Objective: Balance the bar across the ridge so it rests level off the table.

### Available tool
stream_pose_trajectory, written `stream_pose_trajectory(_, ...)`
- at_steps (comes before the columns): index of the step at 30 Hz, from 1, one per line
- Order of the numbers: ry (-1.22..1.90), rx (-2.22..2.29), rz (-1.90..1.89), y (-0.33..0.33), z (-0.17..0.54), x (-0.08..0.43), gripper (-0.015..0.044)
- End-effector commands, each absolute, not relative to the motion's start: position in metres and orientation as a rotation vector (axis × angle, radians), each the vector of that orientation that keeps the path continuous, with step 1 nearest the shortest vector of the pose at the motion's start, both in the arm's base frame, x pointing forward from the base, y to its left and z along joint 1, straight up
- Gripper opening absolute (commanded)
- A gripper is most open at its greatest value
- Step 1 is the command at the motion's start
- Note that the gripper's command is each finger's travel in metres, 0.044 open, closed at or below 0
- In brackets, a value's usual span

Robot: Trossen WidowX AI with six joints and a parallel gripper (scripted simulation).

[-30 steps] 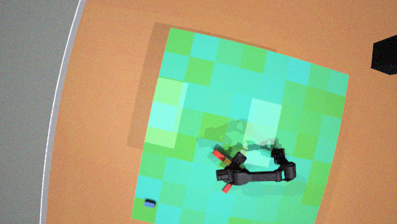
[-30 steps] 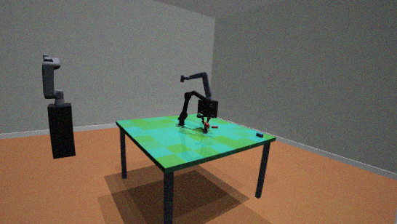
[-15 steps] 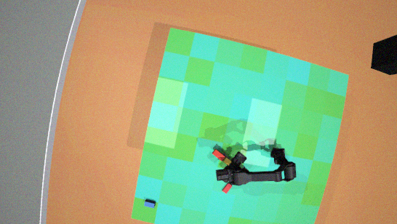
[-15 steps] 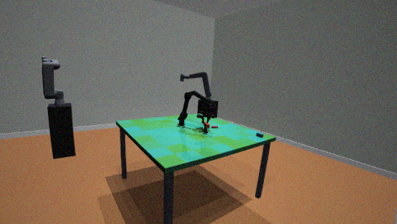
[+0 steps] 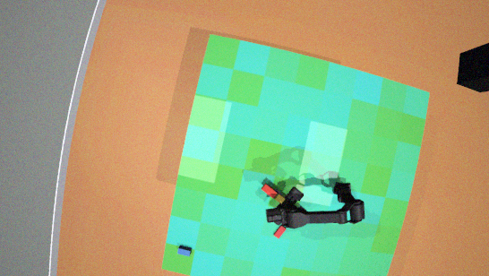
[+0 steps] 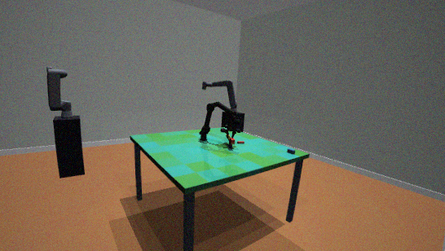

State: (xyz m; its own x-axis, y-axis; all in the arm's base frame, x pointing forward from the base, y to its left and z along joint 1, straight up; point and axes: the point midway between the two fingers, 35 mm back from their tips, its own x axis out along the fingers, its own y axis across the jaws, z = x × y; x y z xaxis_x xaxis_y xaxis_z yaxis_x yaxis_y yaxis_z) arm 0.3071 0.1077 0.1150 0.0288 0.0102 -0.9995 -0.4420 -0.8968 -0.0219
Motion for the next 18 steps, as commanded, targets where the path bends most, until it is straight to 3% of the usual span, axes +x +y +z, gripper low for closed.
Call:
stream_pose_trajectory(1,0.438,-1.989,1.93,0.1078,0.1148,0.3079,0.0)
stream_pose_trajectory(18,0.438,-1.989,1.93,0.1077,0.1133,0.3078,0.0)
